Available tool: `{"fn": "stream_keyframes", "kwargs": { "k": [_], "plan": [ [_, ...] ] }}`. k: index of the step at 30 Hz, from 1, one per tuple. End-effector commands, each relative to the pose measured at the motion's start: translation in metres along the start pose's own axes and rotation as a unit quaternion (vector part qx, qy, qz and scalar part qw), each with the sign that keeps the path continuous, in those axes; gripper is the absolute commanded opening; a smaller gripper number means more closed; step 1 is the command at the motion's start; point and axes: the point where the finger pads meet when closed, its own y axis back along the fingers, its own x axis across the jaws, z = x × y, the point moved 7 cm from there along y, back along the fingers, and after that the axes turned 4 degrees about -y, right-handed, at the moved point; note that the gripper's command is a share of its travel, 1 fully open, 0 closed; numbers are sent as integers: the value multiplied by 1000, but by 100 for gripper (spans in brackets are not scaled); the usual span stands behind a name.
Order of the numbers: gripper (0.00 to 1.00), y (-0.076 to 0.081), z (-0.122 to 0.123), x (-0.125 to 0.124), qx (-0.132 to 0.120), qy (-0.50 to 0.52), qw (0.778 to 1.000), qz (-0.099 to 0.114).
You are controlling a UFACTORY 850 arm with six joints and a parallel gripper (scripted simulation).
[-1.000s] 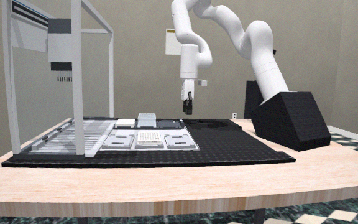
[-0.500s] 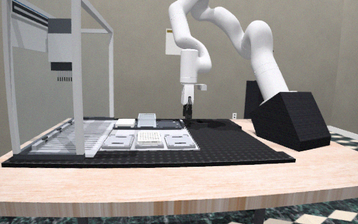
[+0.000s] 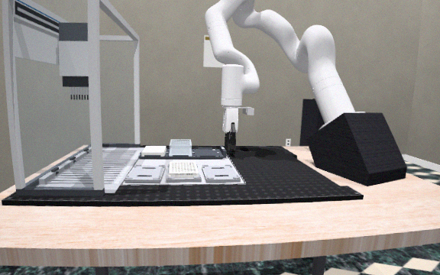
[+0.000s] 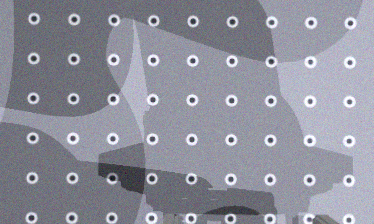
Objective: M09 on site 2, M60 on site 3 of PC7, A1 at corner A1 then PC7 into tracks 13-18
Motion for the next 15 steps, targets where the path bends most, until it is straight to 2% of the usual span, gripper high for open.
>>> {"fn": "stream_keyframes", "kwargs": {
  "k": [1, 15],
  "plan": [
    [82, 0, 0, 0, 0, 0, 1000, 0],
    [82, -7, 0, 0, 0, 0, 1000, 0]
  ]
}}
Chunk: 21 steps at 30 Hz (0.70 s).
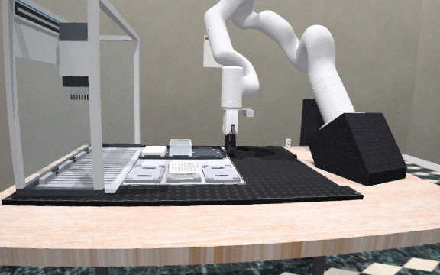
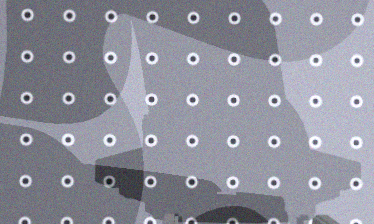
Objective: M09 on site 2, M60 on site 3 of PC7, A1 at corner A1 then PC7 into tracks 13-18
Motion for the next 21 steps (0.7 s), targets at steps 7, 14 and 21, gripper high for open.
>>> {"fn": "stream_keyframes", "kwargs": {
  "k": [7, 14, 21],
  "plan": [
    [82, -5, 0, 0, -1, 0, 1000, 0],
    [82, -9, 0, 0, -1, 0, 1000, 0],
    [82, -13, 0, 0, -1, 0, 1000, 0]
  ]
}}
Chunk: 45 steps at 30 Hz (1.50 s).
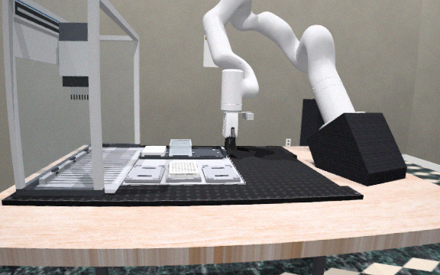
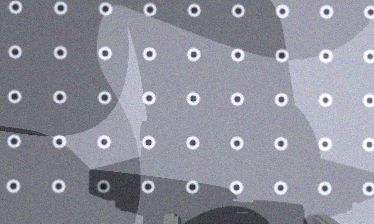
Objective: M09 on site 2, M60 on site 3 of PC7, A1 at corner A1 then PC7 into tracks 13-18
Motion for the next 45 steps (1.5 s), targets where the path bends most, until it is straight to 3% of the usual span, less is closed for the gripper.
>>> {"fn": "stream_keyframes", "kwargs": {
  "k": [1, 45],
  "plan": [
    [82, -1, 0, 0, 0, 0, 1000, 0],
    [82, -1, 32, 2, 0, 0, 1000, 0]
  ]
}}
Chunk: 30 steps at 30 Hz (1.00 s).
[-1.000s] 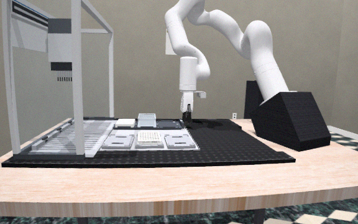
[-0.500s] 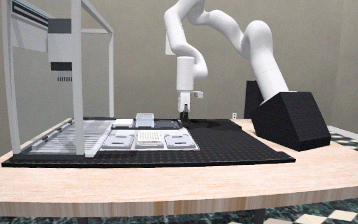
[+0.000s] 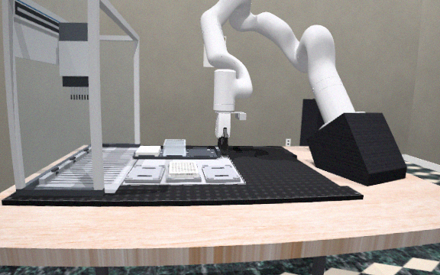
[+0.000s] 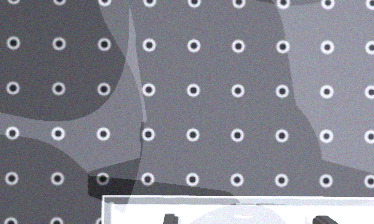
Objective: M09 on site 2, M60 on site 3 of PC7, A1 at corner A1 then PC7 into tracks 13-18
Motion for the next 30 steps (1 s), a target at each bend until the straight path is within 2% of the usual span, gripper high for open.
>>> {"fn": "stream_keyframes", "kwargs": {
  "k": [1, 30],
  "plan": [
    [82, 0, 3, 0, 0, 0, 1000, 0],
    [82, 0, 29, 2, 0, 0, 1000, 0]
  ]
}}
